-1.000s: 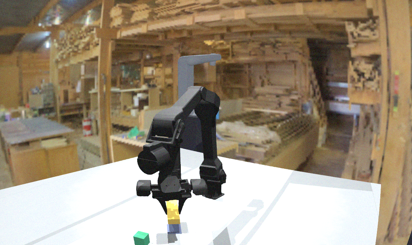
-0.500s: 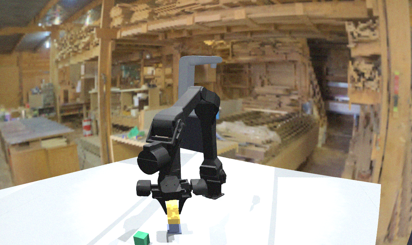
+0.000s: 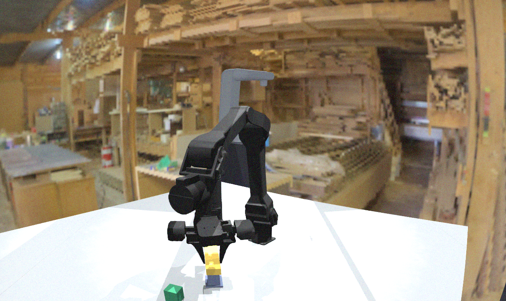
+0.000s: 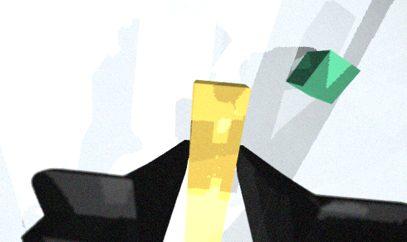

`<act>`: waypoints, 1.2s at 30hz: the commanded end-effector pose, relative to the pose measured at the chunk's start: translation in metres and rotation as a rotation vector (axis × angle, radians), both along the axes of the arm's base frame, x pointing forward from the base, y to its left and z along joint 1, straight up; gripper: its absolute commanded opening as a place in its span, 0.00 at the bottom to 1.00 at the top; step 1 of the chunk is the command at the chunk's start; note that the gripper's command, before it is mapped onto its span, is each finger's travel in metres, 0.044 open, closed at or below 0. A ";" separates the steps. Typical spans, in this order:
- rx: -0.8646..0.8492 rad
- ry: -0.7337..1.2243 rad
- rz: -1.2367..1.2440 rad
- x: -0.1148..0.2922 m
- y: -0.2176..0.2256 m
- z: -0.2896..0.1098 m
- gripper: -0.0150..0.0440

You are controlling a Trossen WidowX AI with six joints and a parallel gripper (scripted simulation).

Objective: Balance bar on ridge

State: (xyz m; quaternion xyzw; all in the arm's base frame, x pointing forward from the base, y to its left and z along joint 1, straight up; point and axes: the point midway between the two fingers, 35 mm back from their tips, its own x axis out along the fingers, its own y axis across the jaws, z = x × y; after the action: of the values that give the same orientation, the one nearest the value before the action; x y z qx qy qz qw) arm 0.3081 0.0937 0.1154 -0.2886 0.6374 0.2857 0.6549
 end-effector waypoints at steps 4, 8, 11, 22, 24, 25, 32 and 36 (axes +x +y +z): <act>0.000 0.000 0.000 0.000 0.000 0.000 0.54; 0.000 0.000 0.000 0.000 0.000 0.000 0.55; 0.000 0.000 0.000 0.000 0.000 0.000 0.55; 0.000 0.000 0.000 0.000 0.000 0.000 0.57; 0.000 0.000 0.000 0.000 0.000 0.000 0.57; 0.000 0.000 0.000 0.000 0.000 0.000 0.57; 0.000 0.000 0.000 0.000 0.000 0.000 0.70; 0.000 0.000 0.000 0.000 0.000 0.000 0.88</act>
State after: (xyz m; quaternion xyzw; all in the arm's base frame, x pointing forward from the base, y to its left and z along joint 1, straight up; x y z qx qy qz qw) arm 0.3081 0.0938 0.1153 -0.2884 0.6374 0.2859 0.6548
